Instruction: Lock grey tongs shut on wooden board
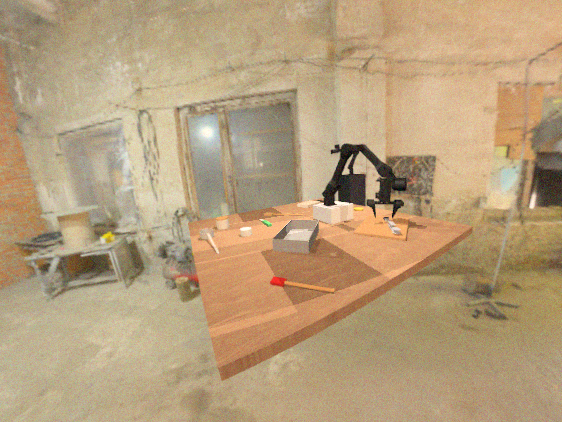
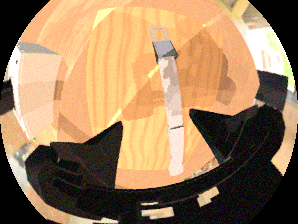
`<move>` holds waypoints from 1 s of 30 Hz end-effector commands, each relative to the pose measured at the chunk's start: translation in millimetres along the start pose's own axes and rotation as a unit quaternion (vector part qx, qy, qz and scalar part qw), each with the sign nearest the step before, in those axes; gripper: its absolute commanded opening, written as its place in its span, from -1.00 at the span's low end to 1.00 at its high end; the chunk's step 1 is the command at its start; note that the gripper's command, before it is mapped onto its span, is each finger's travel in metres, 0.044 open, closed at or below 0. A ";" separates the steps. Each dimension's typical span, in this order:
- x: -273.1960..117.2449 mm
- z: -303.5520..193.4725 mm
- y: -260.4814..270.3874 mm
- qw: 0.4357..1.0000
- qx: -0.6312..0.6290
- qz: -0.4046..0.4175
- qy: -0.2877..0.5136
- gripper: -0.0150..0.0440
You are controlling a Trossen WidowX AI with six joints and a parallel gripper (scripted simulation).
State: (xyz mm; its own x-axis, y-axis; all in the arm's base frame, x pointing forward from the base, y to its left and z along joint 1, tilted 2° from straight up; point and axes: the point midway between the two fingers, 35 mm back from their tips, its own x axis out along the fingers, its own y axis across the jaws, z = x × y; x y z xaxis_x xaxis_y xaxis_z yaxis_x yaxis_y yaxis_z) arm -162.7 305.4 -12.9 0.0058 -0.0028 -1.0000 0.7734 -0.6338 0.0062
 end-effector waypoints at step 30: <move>-129.8 137.6 36.5 1.000 -0.015 -0.009 -0.006 1.00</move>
State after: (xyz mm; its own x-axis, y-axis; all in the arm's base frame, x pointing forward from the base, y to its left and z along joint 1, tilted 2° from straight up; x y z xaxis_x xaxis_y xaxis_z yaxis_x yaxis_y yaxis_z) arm -222.1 175.6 114.3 -0.0119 -0.0041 -0.9999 0.7880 -0.6156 -0.0068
